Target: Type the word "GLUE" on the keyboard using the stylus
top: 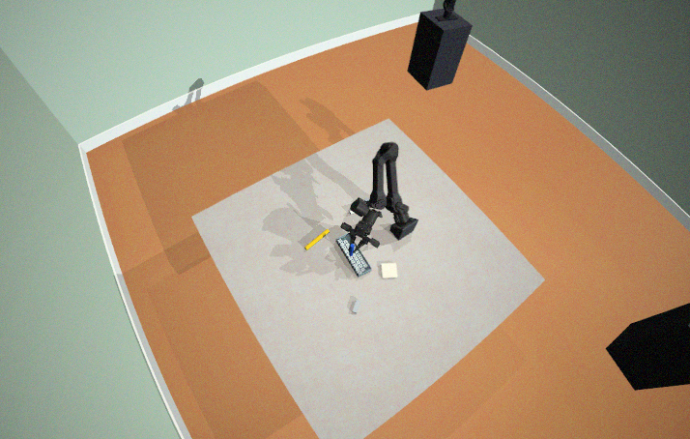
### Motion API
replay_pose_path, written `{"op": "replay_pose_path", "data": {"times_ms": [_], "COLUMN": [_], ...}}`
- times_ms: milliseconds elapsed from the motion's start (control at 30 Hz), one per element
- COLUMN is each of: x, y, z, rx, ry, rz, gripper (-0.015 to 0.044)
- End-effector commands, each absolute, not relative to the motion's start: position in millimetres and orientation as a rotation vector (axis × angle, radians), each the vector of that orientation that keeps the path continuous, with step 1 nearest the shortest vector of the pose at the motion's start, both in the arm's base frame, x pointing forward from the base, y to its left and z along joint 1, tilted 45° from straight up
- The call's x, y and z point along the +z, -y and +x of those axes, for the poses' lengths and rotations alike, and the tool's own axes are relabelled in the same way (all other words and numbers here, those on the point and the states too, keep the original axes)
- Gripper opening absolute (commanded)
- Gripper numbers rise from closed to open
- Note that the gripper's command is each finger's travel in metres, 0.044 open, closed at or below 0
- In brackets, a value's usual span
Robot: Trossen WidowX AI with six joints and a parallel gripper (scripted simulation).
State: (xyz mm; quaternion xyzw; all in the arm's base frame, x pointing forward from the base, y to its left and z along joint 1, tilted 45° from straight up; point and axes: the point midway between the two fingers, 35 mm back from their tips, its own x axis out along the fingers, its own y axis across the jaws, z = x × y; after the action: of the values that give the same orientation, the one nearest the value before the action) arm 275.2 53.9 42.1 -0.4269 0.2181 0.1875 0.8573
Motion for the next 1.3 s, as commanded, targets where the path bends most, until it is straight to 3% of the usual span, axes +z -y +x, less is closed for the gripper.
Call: {"op": "replay_pose_path", "data": {"times_ms": [0, 1267], "x": [38.5, 30.1], "y": [-53.0, -44.8], "z": [273.9, 275.3], "rx": [0.401, 0.401], "ry": [-0.466, -0.466], "rz": [-0.899, -0.9], "gripper": [0.0081, 0.0081]}}
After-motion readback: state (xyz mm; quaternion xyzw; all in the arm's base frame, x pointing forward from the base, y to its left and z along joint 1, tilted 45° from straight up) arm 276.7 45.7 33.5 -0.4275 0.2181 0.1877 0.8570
